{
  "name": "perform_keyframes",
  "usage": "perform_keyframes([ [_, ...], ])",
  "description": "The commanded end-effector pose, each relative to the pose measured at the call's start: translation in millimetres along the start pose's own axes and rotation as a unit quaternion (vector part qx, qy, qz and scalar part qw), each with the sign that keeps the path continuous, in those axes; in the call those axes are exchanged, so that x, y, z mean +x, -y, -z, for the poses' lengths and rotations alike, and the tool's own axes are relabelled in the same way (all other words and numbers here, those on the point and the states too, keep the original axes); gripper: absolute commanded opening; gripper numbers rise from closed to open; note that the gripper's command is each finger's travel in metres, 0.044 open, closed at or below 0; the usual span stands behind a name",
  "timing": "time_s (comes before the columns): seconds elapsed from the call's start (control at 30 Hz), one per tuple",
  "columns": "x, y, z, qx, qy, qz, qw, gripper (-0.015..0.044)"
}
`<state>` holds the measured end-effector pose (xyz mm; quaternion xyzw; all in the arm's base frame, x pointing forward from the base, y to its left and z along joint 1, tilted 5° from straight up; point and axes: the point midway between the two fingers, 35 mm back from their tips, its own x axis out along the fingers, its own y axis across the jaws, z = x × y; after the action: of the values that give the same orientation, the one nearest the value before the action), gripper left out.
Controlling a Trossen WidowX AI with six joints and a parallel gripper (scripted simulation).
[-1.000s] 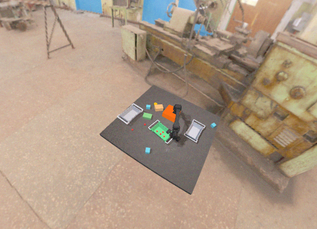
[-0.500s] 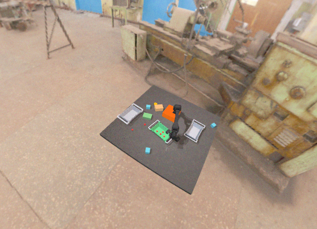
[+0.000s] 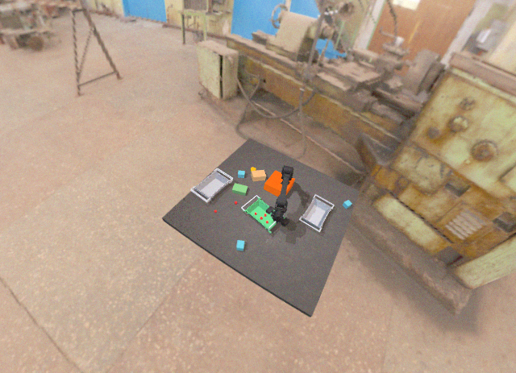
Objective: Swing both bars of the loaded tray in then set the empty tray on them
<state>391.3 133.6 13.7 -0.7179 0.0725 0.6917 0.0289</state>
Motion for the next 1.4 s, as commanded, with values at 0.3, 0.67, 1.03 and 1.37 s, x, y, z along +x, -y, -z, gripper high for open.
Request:
perform_keyframes([
  [0.3, 8, -28, 0, 0.000, 0.000, -0.004, 1.000, 0.0082],
  [0.67, -17, -24, 0, -0.002, 0.001, -0.006, 1.000, 0.0082],
  [1.03, -17, -24, 0, -0.002, 0.001, -0.006, 1.000, 0.0082],
  [1.37, -17, -24, 0, -0.002, 0.001, -0.006, 1.000, 0.0082],
])
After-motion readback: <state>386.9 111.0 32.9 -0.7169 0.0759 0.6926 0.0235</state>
